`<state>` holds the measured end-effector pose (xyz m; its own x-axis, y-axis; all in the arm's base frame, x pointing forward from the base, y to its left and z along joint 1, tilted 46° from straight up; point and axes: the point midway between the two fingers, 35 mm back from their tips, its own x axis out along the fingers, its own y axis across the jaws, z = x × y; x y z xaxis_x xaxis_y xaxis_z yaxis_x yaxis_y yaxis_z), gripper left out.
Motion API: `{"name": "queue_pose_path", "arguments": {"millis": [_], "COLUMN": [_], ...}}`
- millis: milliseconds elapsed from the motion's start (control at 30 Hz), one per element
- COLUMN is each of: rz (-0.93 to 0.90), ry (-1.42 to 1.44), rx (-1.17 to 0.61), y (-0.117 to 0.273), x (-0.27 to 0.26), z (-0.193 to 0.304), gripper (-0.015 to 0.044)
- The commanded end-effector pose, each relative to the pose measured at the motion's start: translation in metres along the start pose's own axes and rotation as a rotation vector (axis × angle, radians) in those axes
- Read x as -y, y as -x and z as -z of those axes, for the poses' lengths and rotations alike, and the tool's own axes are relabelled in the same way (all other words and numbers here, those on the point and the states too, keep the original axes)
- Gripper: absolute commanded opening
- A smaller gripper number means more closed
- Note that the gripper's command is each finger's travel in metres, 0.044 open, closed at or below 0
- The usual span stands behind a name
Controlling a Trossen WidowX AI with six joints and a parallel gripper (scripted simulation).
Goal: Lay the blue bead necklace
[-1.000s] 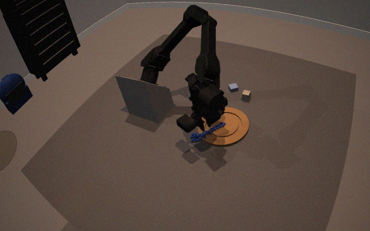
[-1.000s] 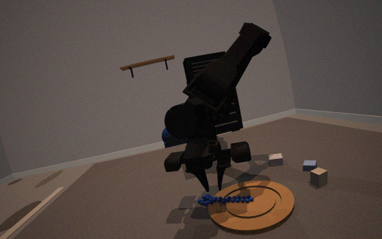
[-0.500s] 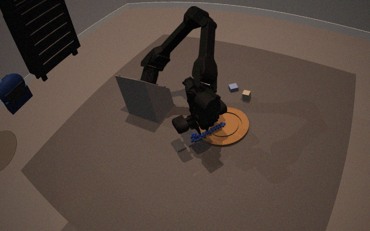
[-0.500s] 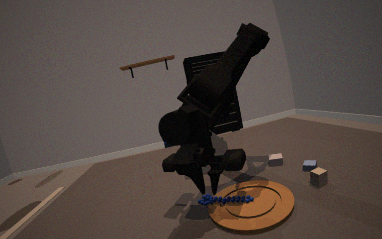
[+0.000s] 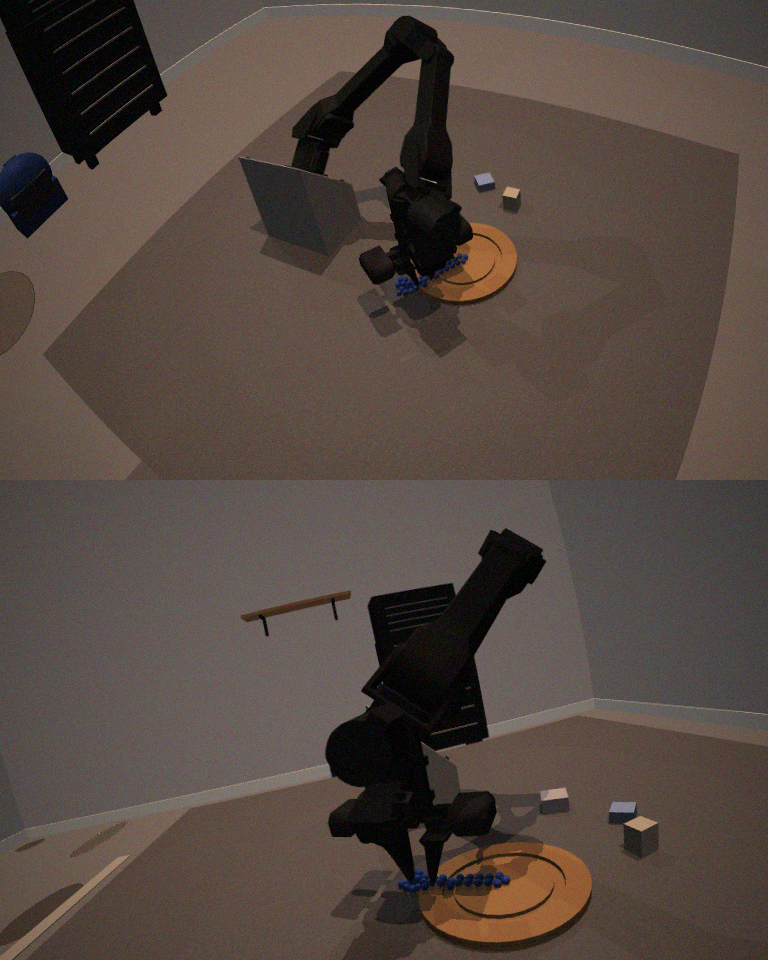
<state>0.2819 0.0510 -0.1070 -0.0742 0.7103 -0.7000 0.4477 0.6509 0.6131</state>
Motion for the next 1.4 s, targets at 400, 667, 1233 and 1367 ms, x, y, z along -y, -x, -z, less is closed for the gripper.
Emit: {"name": "queue_pose_path", "arguments": {"millis": [400,667,1233,1367], "rz": [-0.001,-0.001,-0.001,-0.002], "ry": [-0.002,-0.002,-0.002,-0.004], "rx": [-0.002,-0.002,-0.002,-0.002], "y": [-0.011,-0.011,-0.010,0.000], "x": [0.000,0.000,0.000,0.000], "z": [0.001,0.001,0.001,0.001], "gripper": [0.0080,0.0027,0.0000,0.0000]}}
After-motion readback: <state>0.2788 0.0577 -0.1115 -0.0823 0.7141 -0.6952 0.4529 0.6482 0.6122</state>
